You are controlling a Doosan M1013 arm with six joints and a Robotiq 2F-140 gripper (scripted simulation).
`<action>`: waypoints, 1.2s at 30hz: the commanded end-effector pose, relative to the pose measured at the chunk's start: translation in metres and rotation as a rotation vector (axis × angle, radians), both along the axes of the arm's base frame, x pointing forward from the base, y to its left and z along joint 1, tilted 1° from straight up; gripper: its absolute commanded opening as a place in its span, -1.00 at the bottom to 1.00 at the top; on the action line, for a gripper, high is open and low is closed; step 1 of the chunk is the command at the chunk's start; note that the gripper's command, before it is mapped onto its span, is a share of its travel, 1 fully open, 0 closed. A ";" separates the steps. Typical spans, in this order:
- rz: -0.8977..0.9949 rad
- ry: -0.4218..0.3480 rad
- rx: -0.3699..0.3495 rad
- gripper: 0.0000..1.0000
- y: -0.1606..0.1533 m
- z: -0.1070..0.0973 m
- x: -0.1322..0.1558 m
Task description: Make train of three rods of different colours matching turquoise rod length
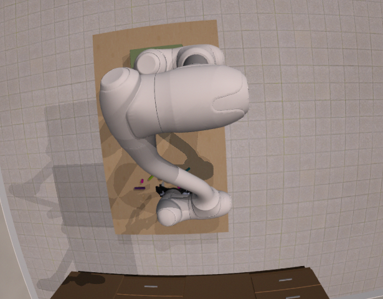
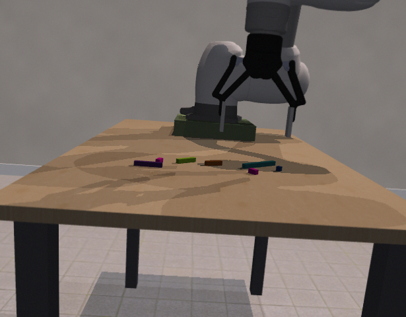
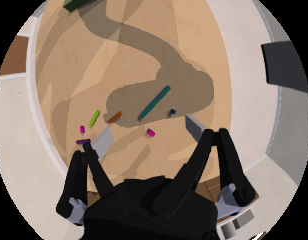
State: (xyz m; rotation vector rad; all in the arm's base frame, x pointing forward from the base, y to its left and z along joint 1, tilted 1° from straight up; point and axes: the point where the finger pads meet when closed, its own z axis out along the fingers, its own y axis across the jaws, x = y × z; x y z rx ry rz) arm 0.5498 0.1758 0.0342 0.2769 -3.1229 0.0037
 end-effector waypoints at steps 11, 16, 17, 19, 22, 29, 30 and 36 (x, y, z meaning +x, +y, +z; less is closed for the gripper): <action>0.443 0.003 0.016 1.00 0.011 0.003 -0.001; 0.665 0.002 0.018 1.00 0.016 0.004 -0.002; 0.700 0.002 0.018 1.00 0.017 0.004 -0.002; 0.769 0.002 0.019 1.00 0.019 0.005 -0.003; 0.873 0.001 0.019 1.00 0.021 0.005 -0.003; 1.111 0.000 0.021 1.00 0.027 0.007 -0.004; 1.137 0.000 0.021 1.00 0.028 0.007 -0.004; 1.337 -0.001 0.022 1.00 0.033 0.008 -0.005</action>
